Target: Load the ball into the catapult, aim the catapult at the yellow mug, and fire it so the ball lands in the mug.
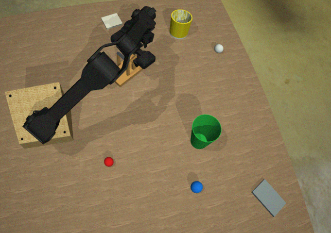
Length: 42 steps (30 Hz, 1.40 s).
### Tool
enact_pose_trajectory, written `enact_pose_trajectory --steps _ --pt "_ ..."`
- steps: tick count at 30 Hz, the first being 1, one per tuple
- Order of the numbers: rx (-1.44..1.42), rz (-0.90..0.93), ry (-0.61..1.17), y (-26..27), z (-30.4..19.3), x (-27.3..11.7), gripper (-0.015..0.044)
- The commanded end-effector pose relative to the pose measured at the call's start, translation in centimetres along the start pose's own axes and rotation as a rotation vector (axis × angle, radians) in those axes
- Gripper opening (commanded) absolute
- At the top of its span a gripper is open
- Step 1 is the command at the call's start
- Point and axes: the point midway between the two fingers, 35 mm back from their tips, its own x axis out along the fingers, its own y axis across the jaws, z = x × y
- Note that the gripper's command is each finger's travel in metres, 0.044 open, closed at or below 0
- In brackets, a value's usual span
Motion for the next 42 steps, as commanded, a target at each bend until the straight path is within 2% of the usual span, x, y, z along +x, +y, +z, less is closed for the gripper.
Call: enact_pose_trajectory --steps 1,2,7,8,11,13,20,42 --pt "0.001 0.001 0.0 0.0 0.0 0.0 0.0151" --pt "0.001 0.001 0.0 0.0 0.0 0.0 0.0125" --pt "0.001 0.001 0.0 0.0 0.0 0.0 0.0092" --pt "0.001 0.001 0.0 0.0 0.0 -0.3 0.0065" --pt "0.0 0.003 -0.001 0.1 0.1 -3.9 0.0" --pt "0.0 0.004 -0.001 0.1 0.0 -5.0 0.0" --pt "-0.003 0.002 0.0 0.1 0.0 -4.9 0.0" --pt "-0.008 -0.002 0.001 0.1 0.0 -1.3 0.0"
